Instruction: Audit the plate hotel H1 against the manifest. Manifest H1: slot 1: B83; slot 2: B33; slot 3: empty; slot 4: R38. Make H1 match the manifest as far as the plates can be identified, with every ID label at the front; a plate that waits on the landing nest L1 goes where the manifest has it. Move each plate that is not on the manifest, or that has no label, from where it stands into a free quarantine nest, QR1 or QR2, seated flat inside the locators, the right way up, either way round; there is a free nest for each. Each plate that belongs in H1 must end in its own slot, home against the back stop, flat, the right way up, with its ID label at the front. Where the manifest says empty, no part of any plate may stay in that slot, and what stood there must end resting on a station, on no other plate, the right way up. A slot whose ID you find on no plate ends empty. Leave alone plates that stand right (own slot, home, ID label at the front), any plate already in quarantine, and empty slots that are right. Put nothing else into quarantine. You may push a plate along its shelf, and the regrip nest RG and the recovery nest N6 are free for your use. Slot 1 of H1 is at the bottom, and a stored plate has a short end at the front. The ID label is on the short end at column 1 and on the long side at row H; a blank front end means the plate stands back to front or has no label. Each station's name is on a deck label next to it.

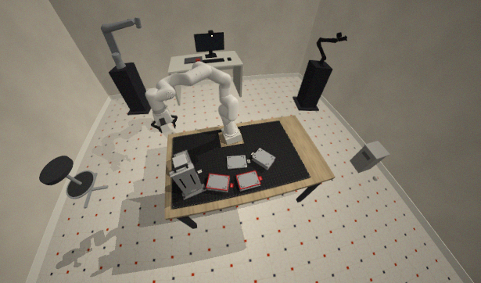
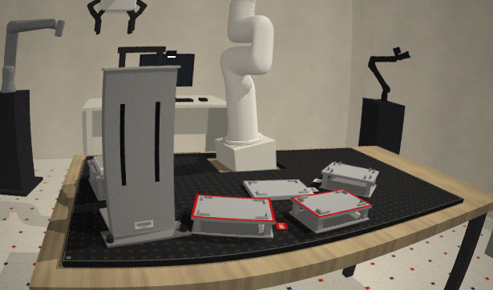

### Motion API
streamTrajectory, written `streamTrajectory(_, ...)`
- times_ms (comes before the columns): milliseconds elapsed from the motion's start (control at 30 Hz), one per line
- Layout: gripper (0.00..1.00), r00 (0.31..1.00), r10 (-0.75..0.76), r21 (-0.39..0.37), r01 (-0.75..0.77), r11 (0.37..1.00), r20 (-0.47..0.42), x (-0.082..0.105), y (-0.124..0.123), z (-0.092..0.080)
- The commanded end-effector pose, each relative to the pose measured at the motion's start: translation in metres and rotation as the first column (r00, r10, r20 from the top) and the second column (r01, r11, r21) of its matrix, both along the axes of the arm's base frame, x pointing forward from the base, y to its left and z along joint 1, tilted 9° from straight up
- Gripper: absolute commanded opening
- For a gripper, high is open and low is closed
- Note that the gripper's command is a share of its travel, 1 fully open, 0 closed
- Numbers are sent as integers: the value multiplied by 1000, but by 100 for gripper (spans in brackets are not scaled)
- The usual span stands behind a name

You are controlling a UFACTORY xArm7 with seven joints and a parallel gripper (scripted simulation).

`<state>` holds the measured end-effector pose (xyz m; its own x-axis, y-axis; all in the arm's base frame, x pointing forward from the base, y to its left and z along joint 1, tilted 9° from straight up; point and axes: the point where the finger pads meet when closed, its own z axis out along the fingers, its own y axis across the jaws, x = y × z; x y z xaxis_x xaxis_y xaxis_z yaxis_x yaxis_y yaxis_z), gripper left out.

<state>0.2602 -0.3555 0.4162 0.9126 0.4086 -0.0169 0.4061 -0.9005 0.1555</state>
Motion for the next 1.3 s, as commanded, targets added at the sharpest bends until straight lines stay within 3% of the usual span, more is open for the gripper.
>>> streamTrajectory(0,100,1000,1,-4,-1,1000,3,1,0,2)
streamTrajectory(1267,100,1000,1,-4,-1,1000,3,4,-9,-54)
